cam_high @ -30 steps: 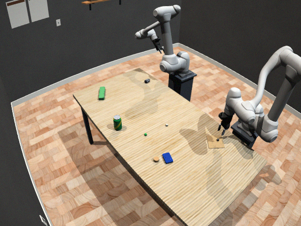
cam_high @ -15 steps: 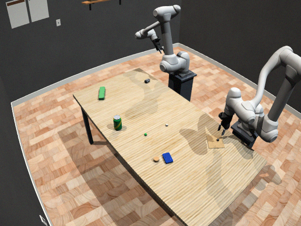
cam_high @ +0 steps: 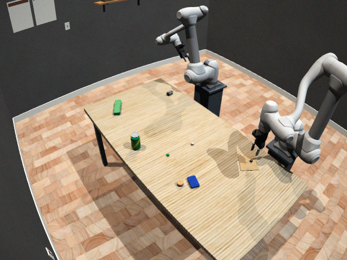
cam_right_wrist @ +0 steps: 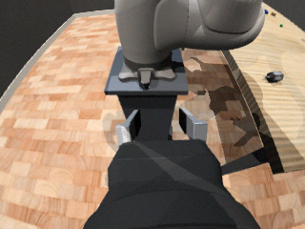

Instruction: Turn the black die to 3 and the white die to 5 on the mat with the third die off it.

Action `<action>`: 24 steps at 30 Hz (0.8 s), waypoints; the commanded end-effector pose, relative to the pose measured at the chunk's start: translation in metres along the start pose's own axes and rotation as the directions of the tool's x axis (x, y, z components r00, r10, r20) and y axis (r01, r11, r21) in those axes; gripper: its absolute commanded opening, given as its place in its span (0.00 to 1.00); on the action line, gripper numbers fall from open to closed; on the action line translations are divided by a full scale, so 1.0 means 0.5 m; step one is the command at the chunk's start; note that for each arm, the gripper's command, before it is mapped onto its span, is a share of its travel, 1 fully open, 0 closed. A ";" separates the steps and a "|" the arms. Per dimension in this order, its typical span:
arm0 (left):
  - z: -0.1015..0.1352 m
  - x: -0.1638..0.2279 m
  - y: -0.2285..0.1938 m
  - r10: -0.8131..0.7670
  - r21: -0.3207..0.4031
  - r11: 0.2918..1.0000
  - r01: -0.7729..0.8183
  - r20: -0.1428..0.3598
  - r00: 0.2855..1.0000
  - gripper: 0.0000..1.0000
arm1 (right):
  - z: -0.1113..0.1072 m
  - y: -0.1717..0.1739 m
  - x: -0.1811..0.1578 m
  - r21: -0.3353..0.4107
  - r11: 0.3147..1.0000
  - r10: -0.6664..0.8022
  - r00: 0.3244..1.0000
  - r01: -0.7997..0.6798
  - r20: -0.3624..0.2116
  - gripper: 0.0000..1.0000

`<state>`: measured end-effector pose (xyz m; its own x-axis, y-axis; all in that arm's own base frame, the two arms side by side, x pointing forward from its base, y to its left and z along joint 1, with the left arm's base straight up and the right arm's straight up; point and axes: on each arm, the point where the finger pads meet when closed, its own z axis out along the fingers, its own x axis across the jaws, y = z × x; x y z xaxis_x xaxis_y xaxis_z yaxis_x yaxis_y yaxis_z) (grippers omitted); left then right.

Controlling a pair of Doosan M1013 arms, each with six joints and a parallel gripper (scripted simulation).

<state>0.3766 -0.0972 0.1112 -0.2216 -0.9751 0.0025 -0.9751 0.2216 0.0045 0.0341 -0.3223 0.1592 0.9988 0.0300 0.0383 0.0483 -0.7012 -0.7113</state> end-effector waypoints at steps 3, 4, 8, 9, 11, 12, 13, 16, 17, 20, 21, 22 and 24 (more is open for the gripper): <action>-0.002 -0.007 -0.010 -0.223 0.005 0.975 0.223 0.001 0.975 1.00 | -0.001 0.002 -0.005 -0.007 1.000 -0.002 1.000 0.002 0.003 1.00; -0.002 -0.007 -0.010 -0.227 0.005 0.974 0.227 0.001 0.974 1.00 | -0.001 0.002 -0.005 -0.007 1.000 -0.002 1.000 0.002 0.003 1.00; 0.001 -0.009 -0.013 -0.376 0.005 0.927 0.376 0.001 0.927 1.00 | -0.001 0.002 -0.005 -0.007 1.000 -0.002 1.000 0.002 0.003 1.00; 0.001 -0.009 -0.013 -0.376 0.005 0.927 0.376 0.001 0.927 1.00 | -0.001 0.002 -0.005 -0.007 1.000 -0.002 1.000 0.002 0.003 1.00; 0.003 -0.010 -0.014 -0.456 0.005 0.890 0.456 0.000 0.890 1.00 | -0.001 0.002 -0.005 -0.007 1.000 -0.002 1.000 0.002 0.003 1.00; 0.004 -0.010 -0.014 -0.502 0.005 0.865 0.502 0.000 0.865 1.00 | -0.001 0.002 -0.005 -0.007 1.000 -0.002 1.000 0.002 0.003 1.00; 0.005 -0.011 -0.015 -0.536 0.005 0.844 0.536 0.000 0.844 1.00 | -0.001 0.002 -0.005 -0.007 1.000 -0.002 1.000 0.002 0.003 1.00; 0.007 -0.011 -0.015 -0.616 0.005 0.788 0.616 -0.001 0.788 1.00 | -0.001 0.002 -0.005 -0.007 1.000 -0.002 1.000 0.002 0.003 1.00; 0.008 -0.011 -0.015 -0.661 0.005 0.750 0.661 -0.001 0.750 1.00 | -0.001 0.002 -0.005 -0.007 1.000 -0.002 1.000 0.002 0.003 1.00; 0.011 -0.011 -0.015 -0.745 0.005 0.667 0.745 -0.002 0.667 1.00 | -0.001 0.002 -0.005 -0.007 1.000 -0.002 1.000 0.002 0.003 1.00; 0.012 -0.011 -0.014 -0.758 0.005 0.652 0.758 -0.002 0.652 1.00 | -0.001 0.002 -0.005 -0.007 1.000 -0.002 1.000 0.002 0.003 1.00; 0.013 -0.011 -0.014 -0.793 0.005 0.609 0.793 -0.002 0.609 1.00 | -0.001 0.002 -0.005 -0.007 1.000 -0.002 1.000 0.002 0.003 1.00; 0.014 -0.011 -0.014 -0.818 0.005 0.576 0.818 -0.002 0.576 1.00 | -0.001 0.002 -0.005 -0.007 1.000 -0.002 1.000 0.002 0.003 1.00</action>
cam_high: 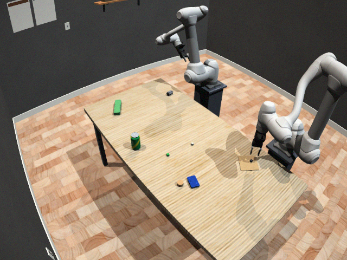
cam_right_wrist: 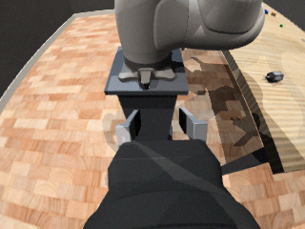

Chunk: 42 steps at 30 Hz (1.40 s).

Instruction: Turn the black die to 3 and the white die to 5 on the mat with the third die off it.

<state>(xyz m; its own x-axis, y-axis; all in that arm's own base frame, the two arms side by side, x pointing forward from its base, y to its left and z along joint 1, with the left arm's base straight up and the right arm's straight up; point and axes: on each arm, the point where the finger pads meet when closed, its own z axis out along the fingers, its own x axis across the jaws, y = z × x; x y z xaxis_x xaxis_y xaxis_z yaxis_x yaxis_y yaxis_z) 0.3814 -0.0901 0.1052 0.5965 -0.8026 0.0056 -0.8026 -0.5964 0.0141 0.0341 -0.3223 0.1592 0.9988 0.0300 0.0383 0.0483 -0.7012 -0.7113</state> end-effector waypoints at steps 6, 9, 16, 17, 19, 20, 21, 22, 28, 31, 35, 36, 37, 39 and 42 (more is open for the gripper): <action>0.007 0.009 0.003 -0.319 0.015 0.948 0.319 0.001 0.948 1.00 | -0.001 0.002 -0.005 -0.007 1.000 -0.002 1.000 0.002 0.003 1.00; 0.010 0.009 0.006 -0.419 0.015 0.908 0.419 -0.001 0.908 1.00 | -0.001 0.002 -0.005 -0.007 1.000 -0.002 1.000 0.002 0.003 1.00; 0.015 0.010 0.014 -0.626 0.014 0.780 0.626 -0.004 0.780 1.00 | -0.001 0.002 -0.005 -0.007 1.000 -0.002 1.000 0.002 0.003 1.00; 0.016 0.010 0.015 -0.633 0.014 0.774 0.633 -0.005 0.774 1.00 | -0.001 0.002 -0.005 -0.007 1.000 -0.002 1.000 0.002 0.003 1.00; 0.016 0.010 0.015 -0.636 0.014 0.772 0.636 -0.005 0.772 1.00 | -0.001 0.002 -0.005 -0.007 1.000 -0.002 1.000 0.002 0.003 1.00; 0.016 0.010 0.015 -0.636 0.014 0.772 0.636 -0.005 0.772 1.00 | -0.001 0.002 -0.005 -0.007 1.000 -0.002 1.000 0.002 0.003 1.00; 0.016 0.010 0.015 -0.636 0.014 0.771 0.636 -0.005 0.771 1.00 | -0.001 0.002 -0.005 -0.007 1.000 -0.002 1.000 0.002 0.003 1.00; 0.016 0.010 0.015 -0.636 0.014 0.771 0.636 -0.005 0.771 0.64 | -0.001 0.002 -0.005 -0.007 1.000 -0.002 1.000 0.002 0.003 1.00; 0.016 0.010 0.015 -0.636 0.014 0.771 0.636 -0.005 0.771 0.64 | -0.001 0.002 -0.005 -0.007 1.000 -0.002 1.000 0.002 0.003 1.00; 0.016 0.010 0.015 -0.636 0.014 0.771 0.636 -0.005 0.771 0.64 | -0.001 0.002 -0.005 -0.007 1.000 -0.002 1.000 0.002 0.003 1.00; 0.016 0.010 0.015 -0.636 0.014 0.771 0.636 -0.005 0.771 0.64 | -0.001 0.002 -0.005 -0.007 1.000 -0.002 1.000 0.002 0.003 1.00; 0.016 0.010 0.015 -0.636 0.014 0.771 0.636 -0.005 0.771 0.64 | -0.001 0.002 -0.005 -0.007 1.000 -0.002 1.000 0.002 0.003 1.00; 0.016 0.010 0.015 -0.636 0.014 0.771 0.636 -0.005 0.771 0.64 | -0.001 0.002 -0.005 -0.007 1.000 -0.002 1.000 0.002 0.003 1.00; 0.016 0.010 0.015 -0.636 0.014 0.771 0.636 -0.005 0.771 0.64 | -0.001 0.002 -0.005 -0.007 1.000 -0.002 1.000 0.002 0.003 1.00; 0.016 0.010 0.015 -0.636 0.014 0.771 0.636 -0.005 0.771 0.64 | -0.001 0.002 -0.005 -0.007 1.000 -0.002 1.000 0.002 0.003 1.00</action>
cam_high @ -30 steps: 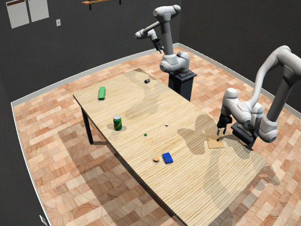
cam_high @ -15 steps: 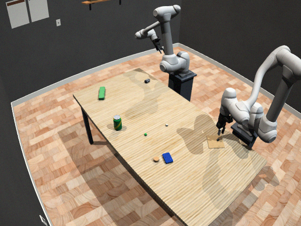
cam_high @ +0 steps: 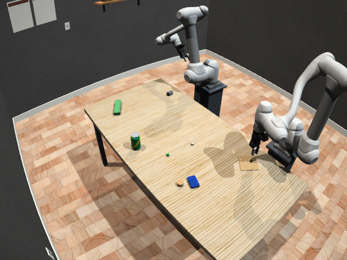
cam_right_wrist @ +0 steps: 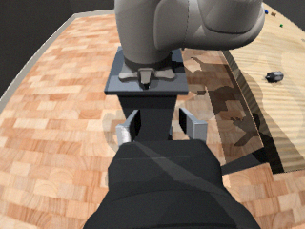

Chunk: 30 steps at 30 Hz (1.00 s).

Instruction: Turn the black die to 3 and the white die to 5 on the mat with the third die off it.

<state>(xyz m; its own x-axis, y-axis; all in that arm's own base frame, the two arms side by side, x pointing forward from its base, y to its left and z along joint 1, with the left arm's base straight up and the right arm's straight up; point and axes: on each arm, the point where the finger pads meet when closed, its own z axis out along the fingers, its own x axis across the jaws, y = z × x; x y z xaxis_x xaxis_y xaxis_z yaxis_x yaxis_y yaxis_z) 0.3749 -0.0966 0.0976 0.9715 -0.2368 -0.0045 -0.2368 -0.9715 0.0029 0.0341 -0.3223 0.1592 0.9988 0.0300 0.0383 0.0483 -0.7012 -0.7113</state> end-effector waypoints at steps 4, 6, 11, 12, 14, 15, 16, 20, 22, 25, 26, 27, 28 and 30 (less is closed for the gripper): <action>0.000 0.008 0.002 0.003 0.003 1.000 -0.003 -0.005 1.000 0.64 | -0.001 0.002 -0.005 -0.007 1.000 -0.002 1.000 0.002 0.003 1.00; 0.001 0.008 0.002 0.003 0.003 1.000 -0.003 -0.005 1.000 0.64 | -0.001 0.002 -0.005 -0.007 1.000 -0.002 1.000 0.002 0.003 1.00; 0.004 0.008 0.002 0.003 0.003 1.000 -0.003 -0.005 1.000 0.64 | -0.001 0.002 -0.005 -0.007 1.000 -0.002 1.000 0.002 0.003 1.00; 0.004 0.008 0.002 0.003 0.003 1.000 -0.003 -0.005 1.000 0.64 | -0.001 0.002 -0.005 -0.007 1.000 -0.002 1.000 0.002 0.003 1.00; 0.007 0.008 0.002 0.003 0.003 1.000 -0.003 -0.005 1.000 0.64 | -0.001 0.002 -0.005 -0.007 1.000 -0.002 1.000 0.002 0.003 1.00; 0.008 0.008 0.002 0.003 0.003 1.000 -0.003 -0.005 1.000 0.64 | -0.001 0.002 -0.005 -0.007 1.000 -0.002 1.000 0.002 0.003 1.00; 0.010 0.008 0.002 0.003 0.003 1.000 -0.003 -0.005 1.000 0.64 | -0.001 0.002 -0.005 -0.007 1.000 -0.002 1.000 0.002 0.003 1.00; 0.018 0.008 0.002 0.003 0.003 1.000 -0.003 -0.005 1.000 0.64 | -0.001 0.002 -0.005 -0.007 1.000 -0.002 1.000 0.002 0.003 1.00; 0.024 0.008 0.002 0.003 0.003 1.000 -0.003 -0.005 1.000 0.64 | -0.001 0.002 -0.005 -0.007 1.000 -0.002 1.000 0.002 0.003 1.00; 0.032 0.008 0.002 0.003 0.003 1.000 -0.003 -0.005 1.000 0.64 | -0.001 0.002 -0.005 -0.007 1.000 -0.002 1.000 0.002 0.003 1.00; 0.035 0.008 0.002 0.003 0.003 1.000 -0.003 -0.005 1.000 0.64 | -0.001 0.002 -0.005 -0.007 1.000 -0.002 1.000 0.002 0.003 1.00; 0.038 0.008 0.002 0.003 0.003 1.000 -0.003 -0.005 1.000 0.64 | -0.001 0.002 -0.005 -0.007 1.000 -0.002 1.000 0.002 0.003 1.00; 0.038 0.008 0.002 0.003 0.003 1.000 -0.003 -0.005 1.000 0.64 | -0.001 0.002 -0.005 -0.007 1.000 -0.002 1.000 0.002 0.003 1.00; 0.041 0.008 0.002 0.003 0.003 1.000 -0.003 -0.005 1.000 0.64 | -0.001 0.002 -0.005 -0.007 1.000 -0.002 1.000 0.002 0.003 1.00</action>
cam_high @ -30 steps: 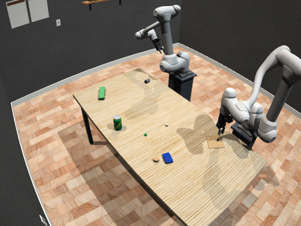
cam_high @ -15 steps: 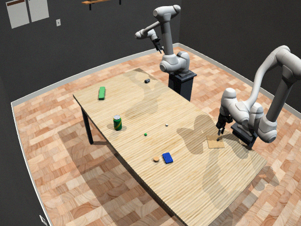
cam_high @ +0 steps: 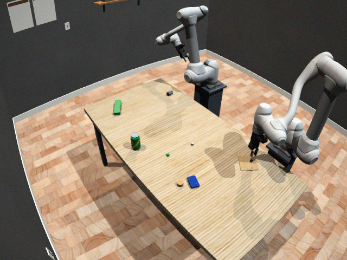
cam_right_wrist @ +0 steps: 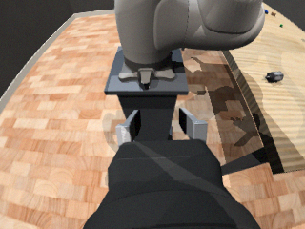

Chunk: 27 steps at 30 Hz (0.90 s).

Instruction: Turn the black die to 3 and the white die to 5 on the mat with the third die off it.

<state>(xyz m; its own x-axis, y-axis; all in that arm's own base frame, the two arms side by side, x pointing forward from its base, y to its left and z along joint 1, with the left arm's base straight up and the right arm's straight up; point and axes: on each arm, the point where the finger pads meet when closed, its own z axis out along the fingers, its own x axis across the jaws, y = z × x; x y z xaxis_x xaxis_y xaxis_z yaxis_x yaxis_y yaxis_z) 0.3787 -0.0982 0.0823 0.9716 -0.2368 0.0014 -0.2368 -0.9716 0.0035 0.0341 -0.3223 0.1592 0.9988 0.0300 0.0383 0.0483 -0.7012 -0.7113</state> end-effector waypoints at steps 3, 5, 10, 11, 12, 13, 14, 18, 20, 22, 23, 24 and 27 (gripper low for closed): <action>0.021 0.000 0.001 0.003 0.003 1.000 -0.003 0.001 1.000 0.64 | -0.001 0.002 -0.005 -0.007 1.000 -0.002 1.000 0.002 0.003 1.00; 0.027 0.000 0.001 0.003 0.003 1.000 -0.003 0.001 1.000 0.64 | -0.001 0.002 -0.005 -0.007 1.000 -0.002 1.000 0.002 0.003 1.00; 0.043 0.000 0.001 0.003 0.003 1.000 -0.003 0.001 1.000 0.64 | -0.001 0.002 -0.005 -0.007 1.000 -0.002 1.000 0.002 0.003 1.00; 0.045 0.000 0.001 0.003 0.003 1.000 -0.003 0.001 1.000 0.64 | -0.001 0.002 -0.005 -0.007 1.000 -0.002 1.000 0.002 0.003 1.00; 0.048 0.000 0.001 0.003 0.003 1.000 -0.003 0.001 1.000 0.64 | -0.001 0.002 -0.005 -0.007 1.000 -0.002 1.000 0.002 0.003 1.00; 0.051 0.000 0.001 0.003 0.003 1.000 -0.003 0.001 1.000 0.64 | -0.001 0.002 -0.005 -0.007 1.000 -0.002 1.000 0.002 0.003 1.00; 0.053 0.000 0.001 0.003 0.003 1.000 -0.003 0.001 1.000 0.64 | -0.001 0.002 -0.005 -0.007 1.000 -0.002 1.000 0.002 0.003 1.00; 0.058 0.000 0.001 0.003 0.003 1.000 -0.003 0.001 1.000 0.64 | -0.001 0.002 -0.005 -0.007 1.000 -0.002 1.000 0.002 0.003 1.00; 0.062 -0.001 0.001 0.003 0.003 1.000 -0.003 0.001 1.000 0.64 | -0.001 0.002 -0.005 -0.007 1.000 -0.002 1.000 0.002 0.003 1.00; 0.065 -0.001 0.001 0.003 0.003 1.000 -0.003 0.001 1.000 0.64 | -0.001 0.002 -0.005 -0.007 1.000 -0.002 1.000 0.002 0.003 1.00; 0.067 -0.001 0.001 0.003 0.003 1.000 -0.003 0.001 1.000 0.64 | -0.001 0.002 -0.005 -0.007 1.000 -0.002 1.000 0.002 0.003 1.00; 0.068 -0.001 0.001 0.003 0.003 1.000 -0.003 0.001 1.000 0.64 | -0.001 0.002 -0.005 -0.007 1.000 -0.002 1.000 0.002 0.003 1.00; 0.071 -0.001 0.001 0.003 0.003 1.000 -0.003 0.001 1.000 0.64 | -0.001 0.002 -0.005 -0.007 1.000 -0.002 1.000 0.002 0.003 1.00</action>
<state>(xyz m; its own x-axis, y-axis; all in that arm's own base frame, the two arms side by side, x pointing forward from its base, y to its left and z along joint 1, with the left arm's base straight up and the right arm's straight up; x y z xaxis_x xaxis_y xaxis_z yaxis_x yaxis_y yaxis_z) 0.3790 -0.0985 0.0511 0.9716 -0.2365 0.0015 -0.2366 -0.9716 0.0032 0.0341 -0.3223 0.1592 0.9988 0.0300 0.0383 0.0483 -0.7012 -0.7113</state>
